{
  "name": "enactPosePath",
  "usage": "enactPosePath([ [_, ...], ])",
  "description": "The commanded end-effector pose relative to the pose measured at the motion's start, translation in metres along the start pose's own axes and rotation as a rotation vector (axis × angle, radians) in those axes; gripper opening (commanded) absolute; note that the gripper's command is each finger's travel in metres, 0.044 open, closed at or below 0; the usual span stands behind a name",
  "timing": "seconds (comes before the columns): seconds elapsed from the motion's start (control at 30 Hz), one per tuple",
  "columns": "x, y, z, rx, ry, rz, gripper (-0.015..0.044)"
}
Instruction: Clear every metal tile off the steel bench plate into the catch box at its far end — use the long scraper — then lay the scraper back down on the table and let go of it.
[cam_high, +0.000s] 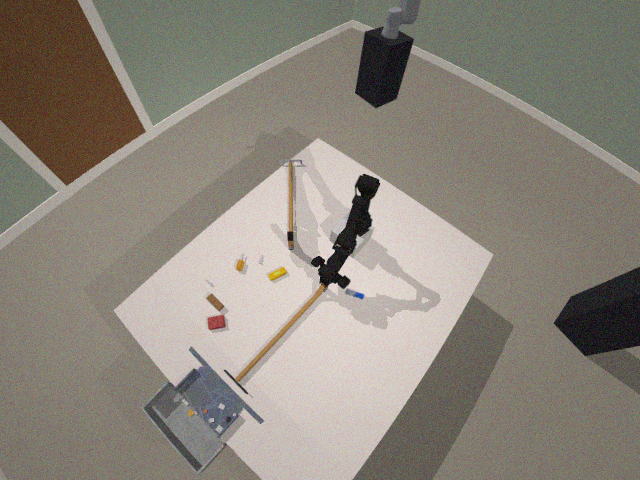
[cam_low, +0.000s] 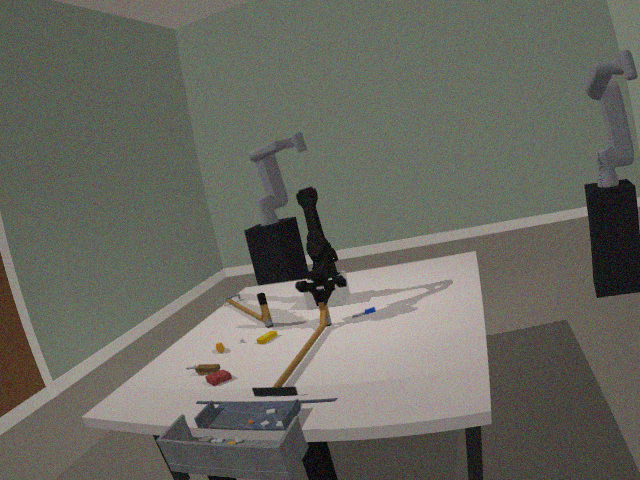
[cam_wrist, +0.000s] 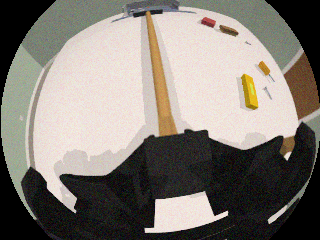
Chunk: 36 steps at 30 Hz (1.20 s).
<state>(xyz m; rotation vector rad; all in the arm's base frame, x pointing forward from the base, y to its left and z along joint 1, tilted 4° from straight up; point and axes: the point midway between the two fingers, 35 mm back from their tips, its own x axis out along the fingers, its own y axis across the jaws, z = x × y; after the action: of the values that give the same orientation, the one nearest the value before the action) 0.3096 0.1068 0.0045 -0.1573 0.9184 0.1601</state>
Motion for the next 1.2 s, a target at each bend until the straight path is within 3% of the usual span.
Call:
enactPosePath([
  [0.0, 0.004, 0.004, 0.013, -0.002, -0.016, 0.01, 0.0],
  [1.17, 0.033, 0.001, 0.053, -0.01, -0.022, 0.015, 0.0],
])
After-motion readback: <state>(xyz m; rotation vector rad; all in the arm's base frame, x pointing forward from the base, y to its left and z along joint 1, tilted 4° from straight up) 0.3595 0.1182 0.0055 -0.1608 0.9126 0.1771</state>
